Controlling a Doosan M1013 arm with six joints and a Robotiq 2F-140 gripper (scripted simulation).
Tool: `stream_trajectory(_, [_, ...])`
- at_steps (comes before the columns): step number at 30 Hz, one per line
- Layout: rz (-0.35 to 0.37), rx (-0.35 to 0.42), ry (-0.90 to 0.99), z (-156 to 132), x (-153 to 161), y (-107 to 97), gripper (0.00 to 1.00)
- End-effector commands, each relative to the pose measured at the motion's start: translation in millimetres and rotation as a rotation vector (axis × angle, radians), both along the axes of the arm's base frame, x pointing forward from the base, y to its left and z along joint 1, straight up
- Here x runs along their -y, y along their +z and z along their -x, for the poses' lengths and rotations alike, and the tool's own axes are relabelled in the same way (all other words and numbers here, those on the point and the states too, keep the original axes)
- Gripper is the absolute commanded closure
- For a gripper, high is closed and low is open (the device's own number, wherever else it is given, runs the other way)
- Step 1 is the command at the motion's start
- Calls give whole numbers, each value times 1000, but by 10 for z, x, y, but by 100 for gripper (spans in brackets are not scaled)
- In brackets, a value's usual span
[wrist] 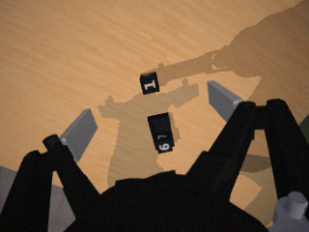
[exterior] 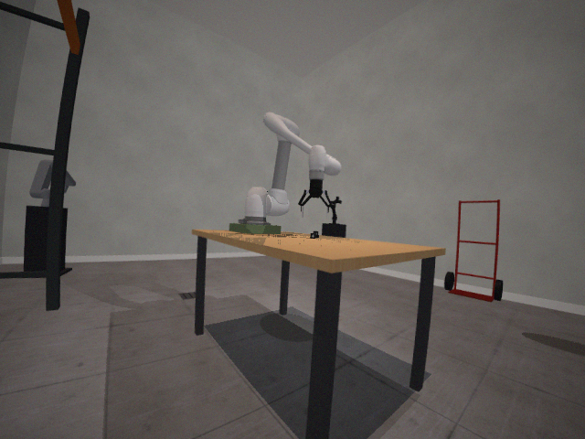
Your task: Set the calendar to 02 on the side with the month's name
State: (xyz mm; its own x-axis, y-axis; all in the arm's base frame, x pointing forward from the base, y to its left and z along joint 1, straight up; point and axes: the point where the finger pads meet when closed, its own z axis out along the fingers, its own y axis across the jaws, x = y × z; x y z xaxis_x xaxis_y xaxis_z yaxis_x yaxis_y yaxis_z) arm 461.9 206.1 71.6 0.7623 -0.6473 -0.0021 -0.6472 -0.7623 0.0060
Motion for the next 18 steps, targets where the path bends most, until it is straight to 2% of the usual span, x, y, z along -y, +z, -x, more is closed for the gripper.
stream_trajectory(1, [0,0,0,0,0,-1,0])
stream_trajectory(11, [0,0,9,3,1,-100,0])
stream_trajectory(12, [0,0,9,3,1,-100,65])
stream_trajectory(18, [0,0,9,3,1,-100,65])
